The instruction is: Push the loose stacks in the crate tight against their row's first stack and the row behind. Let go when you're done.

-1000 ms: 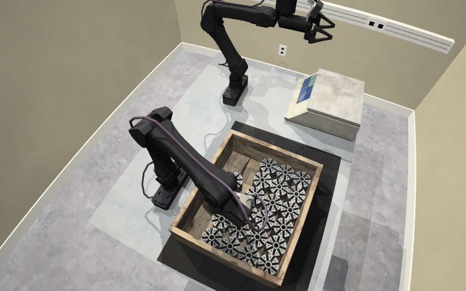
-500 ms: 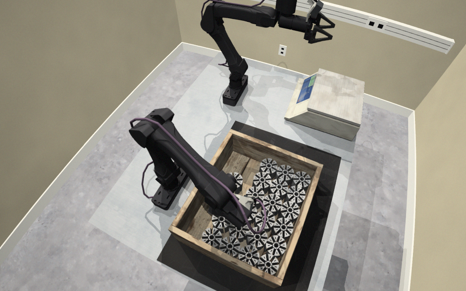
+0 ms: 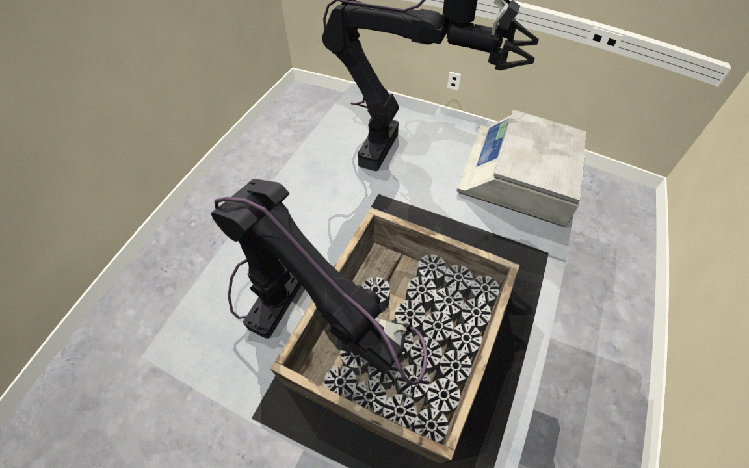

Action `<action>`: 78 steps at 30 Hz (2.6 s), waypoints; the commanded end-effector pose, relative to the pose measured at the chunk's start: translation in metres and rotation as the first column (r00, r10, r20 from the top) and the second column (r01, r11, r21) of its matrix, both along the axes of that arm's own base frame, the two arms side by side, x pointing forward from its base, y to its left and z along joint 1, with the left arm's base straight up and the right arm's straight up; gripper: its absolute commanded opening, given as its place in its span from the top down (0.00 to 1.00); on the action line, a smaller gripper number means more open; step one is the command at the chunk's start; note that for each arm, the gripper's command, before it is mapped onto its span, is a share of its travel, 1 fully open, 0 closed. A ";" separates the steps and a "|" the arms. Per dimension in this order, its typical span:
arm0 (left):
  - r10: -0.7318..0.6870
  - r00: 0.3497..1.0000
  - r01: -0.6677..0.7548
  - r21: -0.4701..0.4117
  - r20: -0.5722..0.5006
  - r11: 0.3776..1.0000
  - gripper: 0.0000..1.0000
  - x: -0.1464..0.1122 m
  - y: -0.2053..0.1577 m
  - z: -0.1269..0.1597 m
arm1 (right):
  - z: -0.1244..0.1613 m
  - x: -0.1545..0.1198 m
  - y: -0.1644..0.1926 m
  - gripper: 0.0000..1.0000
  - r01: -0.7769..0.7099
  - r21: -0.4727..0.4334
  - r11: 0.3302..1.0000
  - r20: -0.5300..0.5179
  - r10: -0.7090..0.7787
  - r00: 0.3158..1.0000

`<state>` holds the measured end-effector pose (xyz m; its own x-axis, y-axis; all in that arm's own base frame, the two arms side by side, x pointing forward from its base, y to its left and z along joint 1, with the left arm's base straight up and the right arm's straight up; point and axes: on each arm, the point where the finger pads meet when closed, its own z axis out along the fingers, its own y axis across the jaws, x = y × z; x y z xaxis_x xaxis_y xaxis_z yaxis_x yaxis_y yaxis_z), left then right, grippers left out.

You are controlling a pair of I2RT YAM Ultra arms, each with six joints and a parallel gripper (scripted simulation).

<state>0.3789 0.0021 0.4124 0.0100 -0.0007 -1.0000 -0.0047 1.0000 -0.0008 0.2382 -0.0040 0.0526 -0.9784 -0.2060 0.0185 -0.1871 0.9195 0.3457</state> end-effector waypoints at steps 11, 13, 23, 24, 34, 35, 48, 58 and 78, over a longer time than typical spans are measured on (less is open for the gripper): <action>-0.020 0.995 0.020 0.000 0.099 1.000 0.00 -0.006 -0.007 0.037 | 0.004 0.011 -0.006 0.99 0.002 0.015 1.000 0.032 -0.003 0.999; -0.020 0.995 0.020 0.000 0.099 1.000 0.00 -0.006 -0.007 0.037 | 0.005 0.013 -0.008 0.99 0.002 0.013 1.000 0.038 -0.003 0.999; -0.020 0.995 0.020 0.000 0.099 1.000 0.00 -0.006 -0.007 0.037 | 0.009 0.011 -0.015 0.99 0.000 -0.007 1.000 0.050 0.001 0.999; -0.020 0.995 0.020 0.000 0.099 1.000 0.00 -0.006 -0.007 0.037 | 0.014 0.014 -0.019 0.99 0.001 -0.023 1.000 0.069 0.001 0.998; -0.020 0.995 0.020 0.000 0.099 1.000 0.00 -0.006 -0.007 0.037 | 0.000 0.017 -0.027 0.99 0.000 -0.019 1.000 0.037 0.001 0.999; -0.020 0.995 0.020 0.000 0.099 1.000 0.00 -0.006 -0.007 0.037 | 0.001 0.016 -0.027 0.99 -0.001 -0.019 1.000 0.039 0.002 0.999; -0.020 0.995 0.020 0.000 0.099 1.000 0.00 -0.006 -0.007 0.037 | -0.001 0.019 -0.038 0.99 0.002 -0.034 0.999 0.043 -0.001 0.999; -0.020 0.995 0.020 0.000 0.099 1.000 0.00 -0.006 -0.007 0.037 | 0.007 0.015 -0.035 0.99 0.022 -0.039 0.999 0.066 -0.020 0.998; -0.020 0.995 0.020 0.000 0.099 1.000 0.00 -0.006 -0.007 0.037 | 0.004 0.014 -0.028 0.99 0.008 -0.031 0.999 0.055 -0.007 0.998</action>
